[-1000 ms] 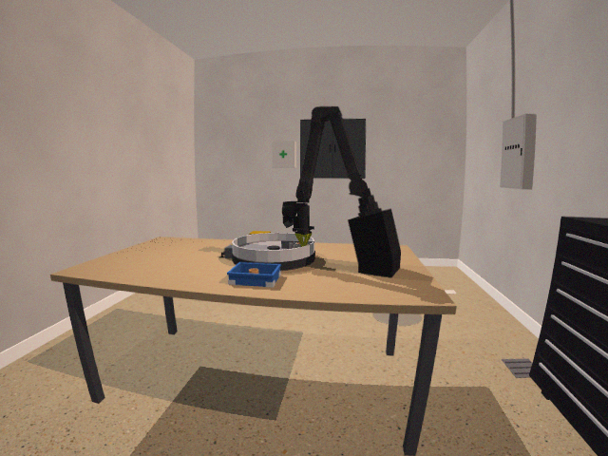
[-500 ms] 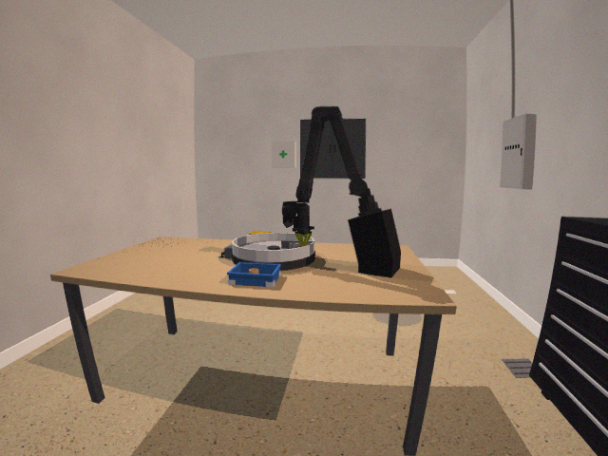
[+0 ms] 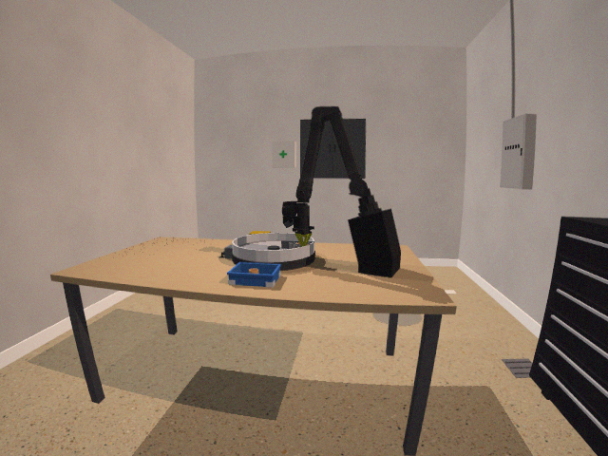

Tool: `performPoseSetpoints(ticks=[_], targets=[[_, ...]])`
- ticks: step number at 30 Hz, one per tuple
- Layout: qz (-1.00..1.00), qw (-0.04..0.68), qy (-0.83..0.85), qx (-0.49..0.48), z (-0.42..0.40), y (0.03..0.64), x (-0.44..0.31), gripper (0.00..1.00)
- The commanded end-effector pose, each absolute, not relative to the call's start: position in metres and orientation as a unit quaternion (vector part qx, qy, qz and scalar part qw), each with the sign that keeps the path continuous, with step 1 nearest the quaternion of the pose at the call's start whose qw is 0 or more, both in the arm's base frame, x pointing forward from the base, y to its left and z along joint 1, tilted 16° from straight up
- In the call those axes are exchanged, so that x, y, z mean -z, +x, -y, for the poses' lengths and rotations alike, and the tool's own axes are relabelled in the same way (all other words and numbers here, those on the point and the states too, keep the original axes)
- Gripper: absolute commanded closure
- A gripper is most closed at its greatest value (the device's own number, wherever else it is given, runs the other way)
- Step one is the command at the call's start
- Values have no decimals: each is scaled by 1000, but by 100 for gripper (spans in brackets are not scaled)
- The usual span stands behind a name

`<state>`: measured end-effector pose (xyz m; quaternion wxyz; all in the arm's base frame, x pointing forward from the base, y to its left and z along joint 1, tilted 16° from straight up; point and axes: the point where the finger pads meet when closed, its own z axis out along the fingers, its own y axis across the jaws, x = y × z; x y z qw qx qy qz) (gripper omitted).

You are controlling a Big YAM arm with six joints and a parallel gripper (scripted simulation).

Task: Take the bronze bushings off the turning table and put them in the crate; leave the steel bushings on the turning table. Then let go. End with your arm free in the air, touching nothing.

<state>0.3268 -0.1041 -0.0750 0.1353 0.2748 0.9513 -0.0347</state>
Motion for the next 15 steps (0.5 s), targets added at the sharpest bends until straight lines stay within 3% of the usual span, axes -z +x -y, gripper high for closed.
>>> performPoseSetpoints(ticks=[1,15], targets=[[-949,153,274,42,113,338,69,100],[-950,144,273,39,102,325,52,100]])
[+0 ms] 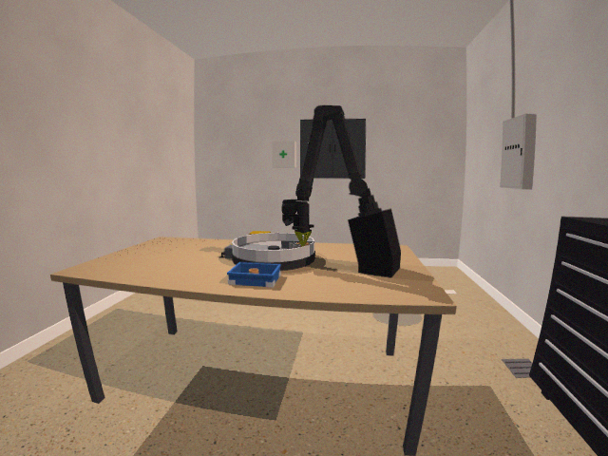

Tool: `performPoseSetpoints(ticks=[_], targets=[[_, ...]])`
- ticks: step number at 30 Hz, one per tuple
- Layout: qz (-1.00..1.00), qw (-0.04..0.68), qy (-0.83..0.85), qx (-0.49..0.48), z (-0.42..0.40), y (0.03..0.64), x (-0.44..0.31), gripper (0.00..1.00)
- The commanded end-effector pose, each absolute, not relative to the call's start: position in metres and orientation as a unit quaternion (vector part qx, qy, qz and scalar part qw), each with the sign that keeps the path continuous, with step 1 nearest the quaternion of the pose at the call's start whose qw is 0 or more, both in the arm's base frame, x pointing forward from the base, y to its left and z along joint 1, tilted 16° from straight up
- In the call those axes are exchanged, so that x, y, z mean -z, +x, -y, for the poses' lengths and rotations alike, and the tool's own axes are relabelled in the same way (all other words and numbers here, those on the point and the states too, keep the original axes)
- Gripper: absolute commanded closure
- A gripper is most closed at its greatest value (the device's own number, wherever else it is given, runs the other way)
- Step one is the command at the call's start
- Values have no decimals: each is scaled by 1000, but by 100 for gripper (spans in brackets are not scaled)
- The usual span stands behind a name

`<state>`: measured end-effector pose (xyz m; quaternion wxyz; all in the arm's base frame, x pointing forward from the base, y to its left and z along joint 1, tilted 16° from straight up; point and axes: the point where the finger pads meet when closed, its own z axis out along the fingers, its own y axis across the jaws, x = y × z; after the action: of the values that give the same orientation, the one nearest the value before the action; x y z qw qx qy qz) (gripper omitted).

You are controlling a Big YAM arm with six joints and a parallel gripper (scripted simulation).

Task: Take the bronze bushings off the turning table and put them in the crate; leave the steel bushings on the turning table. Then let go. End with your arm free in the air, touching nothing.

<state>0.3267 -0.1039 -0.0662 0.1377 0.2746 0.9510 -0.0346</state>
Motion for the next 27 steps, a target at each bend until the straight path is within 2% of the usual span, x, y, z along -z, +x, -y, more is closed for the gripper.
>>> performPoseSetpoints(ticks=[1,15,27], targets=[[-950,144,274,39,101,325,48,100],[-947,162,274,37,97,330,-11,100],[-948,153,276,38,97,327,-10,100]])
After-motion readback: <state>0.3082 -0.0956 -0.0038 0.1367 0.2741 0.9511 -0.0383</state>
